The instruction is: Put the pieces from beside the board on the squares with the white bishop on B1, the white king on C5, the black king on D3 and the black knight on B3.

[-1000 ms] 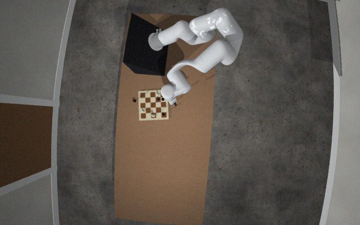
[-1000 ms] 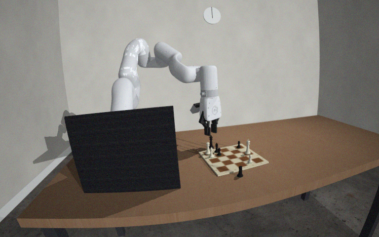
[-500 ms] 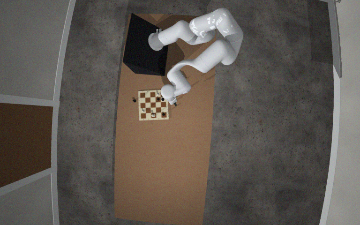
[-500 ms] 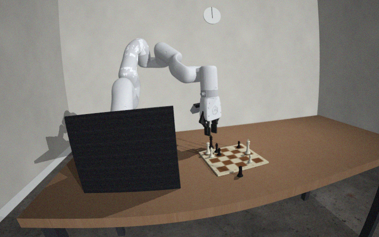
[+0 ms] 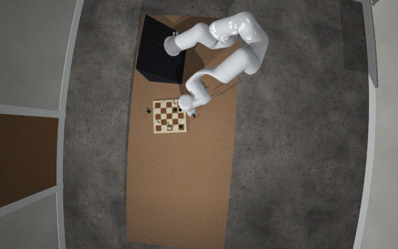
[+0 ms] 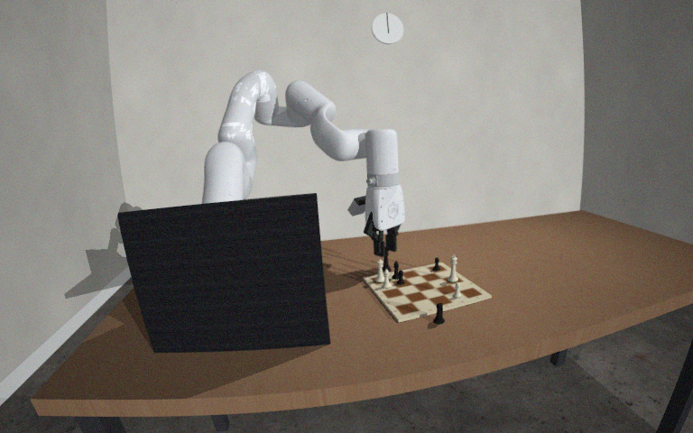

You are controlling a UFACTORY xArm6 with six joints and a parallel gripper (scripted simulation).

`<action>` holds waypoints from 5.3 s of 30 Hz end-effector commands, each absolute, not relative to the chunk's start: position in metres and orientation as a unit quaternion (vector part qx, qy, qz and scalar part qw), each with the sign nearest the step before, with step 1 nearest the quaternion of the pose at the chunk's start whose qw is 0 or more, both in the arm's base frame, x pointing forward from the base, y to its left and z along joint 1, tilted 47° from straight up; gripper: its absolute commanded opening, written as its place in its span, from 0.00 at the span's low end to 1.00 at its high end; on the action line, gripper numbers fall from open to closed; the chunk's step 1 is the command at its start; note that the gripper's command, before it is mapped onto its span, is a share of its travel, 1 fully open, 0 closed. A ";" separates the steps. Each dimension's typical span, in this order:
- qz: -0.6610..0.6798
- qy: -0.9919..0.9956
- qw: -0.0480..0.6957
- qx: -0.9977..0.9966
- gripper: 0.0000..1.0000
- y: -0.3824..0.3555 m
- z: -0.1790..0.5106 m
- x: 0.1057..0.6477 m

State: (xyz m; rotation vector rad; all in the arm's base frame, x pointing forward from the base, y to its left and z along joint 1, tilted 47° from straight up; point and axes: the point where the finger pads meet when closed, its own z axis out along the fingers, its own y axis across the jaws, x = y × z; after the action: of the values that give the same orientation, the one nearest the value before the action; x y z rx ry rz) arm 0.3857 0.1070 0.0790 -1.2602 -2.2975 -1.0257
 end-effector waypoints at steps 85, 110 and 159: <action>-0.360 -0.805 0.161 -0.442 0.00 0.117 0.069 0.388; -0.360 -0.805 0.161 -0.442 0.00 0.049 0.134 0.383; -0.380 -0.861 0.108 -0.321 0.00 -0.069 0.009 0.438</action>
State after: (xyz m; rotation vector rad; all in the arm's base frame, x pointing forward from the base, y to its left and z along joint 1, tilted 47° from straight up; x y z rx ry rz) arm 0.4362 -0.0737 0.0137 -0.9424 -2.5314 -1.1179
